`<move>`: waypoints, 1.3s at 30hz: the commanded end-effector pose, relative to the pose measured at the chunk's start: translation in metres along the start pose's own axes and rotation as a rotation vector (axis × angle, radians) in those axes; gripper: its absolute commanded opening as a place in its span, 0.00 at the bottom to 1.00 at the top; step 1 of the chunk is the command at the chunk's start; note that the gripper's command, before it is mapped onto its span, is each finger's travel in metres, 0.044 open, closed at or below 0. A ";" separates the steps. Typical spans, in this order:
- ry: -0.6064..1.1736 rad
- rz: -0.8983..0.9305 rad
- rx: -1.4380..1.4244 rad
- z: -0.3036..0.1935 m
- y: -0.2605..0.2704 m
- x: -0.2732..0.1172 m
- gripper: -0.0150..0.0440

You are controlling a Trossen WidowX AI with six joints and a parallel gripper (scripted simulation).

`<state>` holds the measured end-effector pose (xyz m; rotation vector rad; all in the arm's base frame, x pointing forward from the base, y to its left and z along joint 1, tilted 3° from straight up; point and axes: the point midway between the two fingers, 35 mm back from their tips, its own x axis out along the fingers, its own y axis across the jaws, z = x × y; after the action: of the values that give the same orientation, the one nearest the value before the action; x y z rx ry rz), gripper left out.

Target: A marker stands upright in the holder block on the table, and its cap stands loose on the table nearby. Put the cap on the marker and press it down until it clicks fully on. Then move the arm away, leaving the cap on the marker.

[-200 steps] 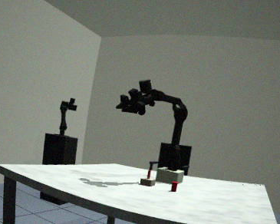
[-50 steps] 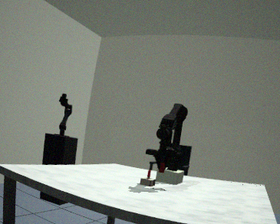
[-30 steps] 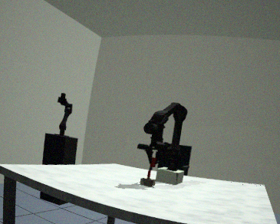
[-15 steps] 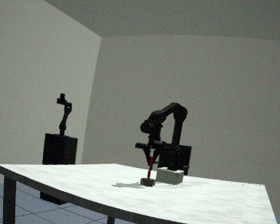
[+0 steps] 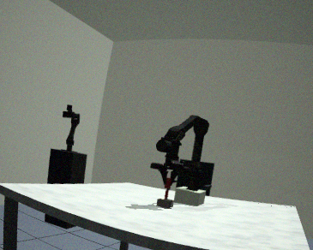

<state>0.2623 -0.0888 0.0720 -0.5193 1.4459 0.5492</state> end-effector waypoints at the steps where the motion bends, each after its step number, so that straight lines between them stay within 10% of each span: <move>1: 0.007 0.006 -0.004 -0.002 0.001 0.010 0.25; 39: 0.007 0.007 -0.004 0.000 0.005 0.069 0.25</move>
<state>0.2661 -0.0833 0.0259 -0.5342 1.4204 0.5456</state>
